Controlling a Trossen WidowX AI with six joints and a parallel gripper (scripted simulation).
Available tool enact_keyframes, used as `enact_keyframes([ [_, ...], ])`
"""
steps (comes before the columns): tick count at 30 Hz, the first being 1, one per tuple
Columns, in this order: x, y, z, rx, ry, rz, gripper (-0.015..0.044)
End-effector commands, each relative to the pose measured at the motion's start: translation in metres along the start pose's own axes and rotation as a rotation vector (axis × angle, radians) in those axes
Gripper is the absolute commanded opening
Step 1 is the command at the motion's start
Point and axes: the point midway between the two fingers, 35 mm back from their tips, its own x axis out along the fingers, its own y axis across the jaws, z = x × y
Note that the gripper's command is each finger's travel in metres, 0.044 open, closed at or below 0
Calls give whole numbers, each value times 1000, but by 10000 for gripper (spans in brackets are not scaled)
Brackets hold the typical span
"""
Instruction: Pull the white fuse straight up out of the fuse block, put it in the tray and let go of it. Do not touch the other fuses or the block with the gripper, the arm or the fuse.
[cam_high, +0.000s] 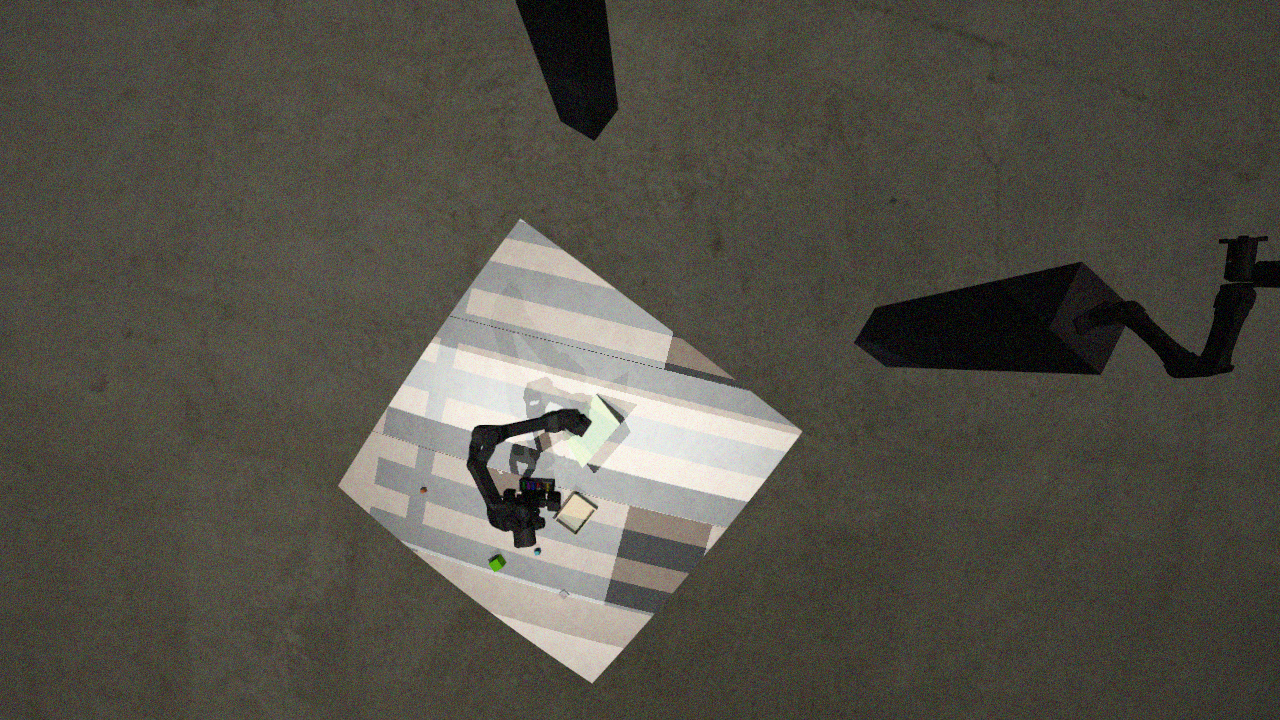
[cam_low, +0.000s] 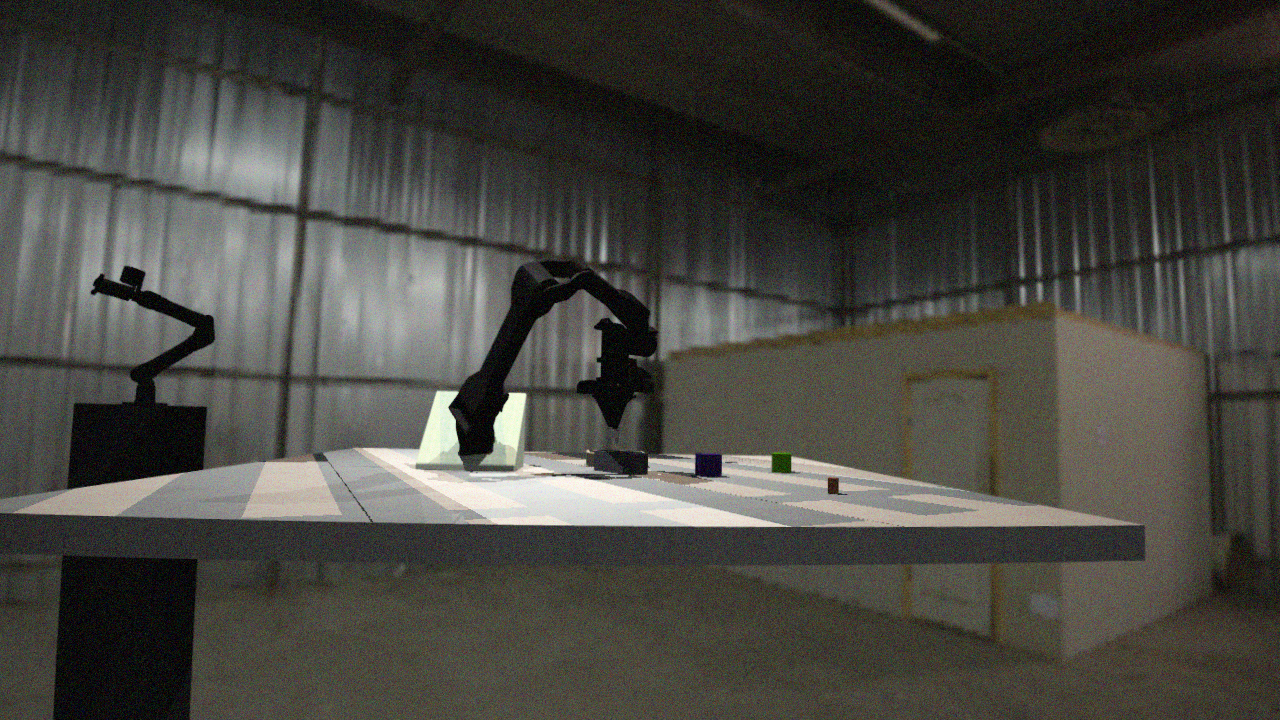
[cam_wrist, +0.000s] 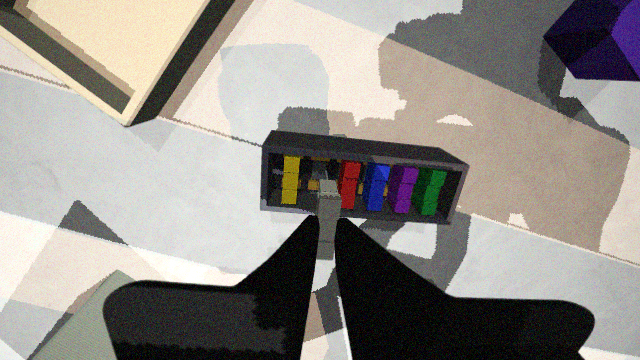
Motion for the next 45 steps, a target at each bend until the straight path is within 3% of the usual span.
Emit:
enact_keyframes([
  [1,-7,1,0,6,0,6,0],
  [12,-14,20,25,5,-4,8,0],
  [36,-13,114,101,8,-8,11,0],
  [45,-7,117,103,8,-8,11,0],
])
